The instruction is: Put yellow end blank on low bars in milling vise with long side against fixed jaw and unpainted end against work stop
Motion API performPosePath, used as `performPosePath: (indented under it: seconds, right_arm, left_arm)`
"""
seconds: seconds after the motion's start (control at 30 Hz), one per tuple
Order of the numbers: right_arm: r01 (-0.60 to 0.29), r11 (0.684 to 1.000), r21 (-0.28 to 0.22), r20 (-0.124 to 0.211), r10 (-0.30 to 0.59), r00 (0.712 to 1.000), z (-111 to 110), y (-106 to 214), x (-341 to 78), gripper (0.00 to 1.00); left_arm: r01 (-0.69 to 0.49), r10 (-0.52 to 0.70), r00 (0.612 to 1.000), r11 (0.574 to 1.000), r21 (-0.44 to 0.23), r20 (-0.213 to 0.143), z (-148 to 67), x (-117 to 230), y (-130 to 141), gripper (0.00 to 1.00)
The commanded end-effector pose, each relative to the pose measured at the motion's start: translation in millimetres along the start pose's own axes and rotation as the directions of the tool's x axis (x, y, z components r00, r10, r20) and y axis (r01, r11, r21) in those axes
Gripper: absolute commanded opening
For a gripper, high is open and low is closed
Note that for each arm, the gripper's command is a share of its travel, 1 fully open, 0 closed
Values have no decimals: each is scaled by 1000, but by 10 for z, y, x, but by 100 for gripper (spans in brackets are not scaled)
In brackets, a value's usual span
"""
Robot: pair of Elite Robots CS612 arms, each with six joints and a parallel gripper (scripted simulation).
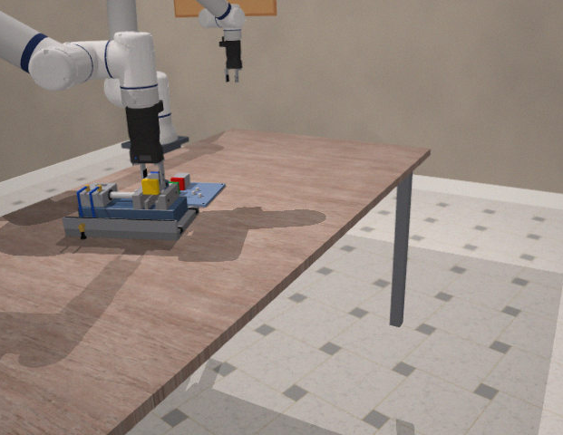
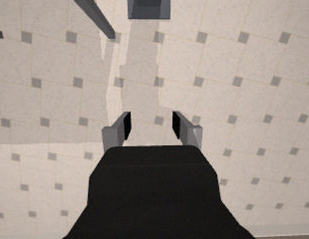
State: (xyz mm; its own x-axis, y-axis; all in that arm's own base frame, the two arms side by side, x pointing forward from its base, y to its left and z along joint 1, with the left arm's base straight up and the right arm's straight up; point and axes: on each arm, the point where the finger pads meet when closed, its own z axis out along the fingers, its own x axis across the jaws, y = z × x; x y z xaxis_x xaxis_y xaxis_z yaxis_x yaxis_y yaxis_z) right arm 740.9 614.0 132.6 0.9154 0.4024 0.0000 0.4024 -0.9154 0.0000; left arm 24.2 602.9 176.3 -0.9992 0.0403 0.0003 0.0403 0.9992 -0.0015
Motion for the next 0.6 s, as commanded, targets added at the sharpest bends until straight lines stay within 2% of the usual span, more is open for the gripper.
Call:
performPosePath:
  seconds: [0.0, 0.57]
  right_arm:
    - [0, 1000, 0, -2, 0, 1000, -9, -1, 6, 0]
    - [0, 1000, 0, -2, 0, 1000, 6, -1, 6, 0]
  left_arm:
    - [0, 0, 1000, 1000, -1, 0, -7, -1, 5, 100]
    - [0, 0, 1000, 1000, -1, 0, -7, -1, 5, 100]
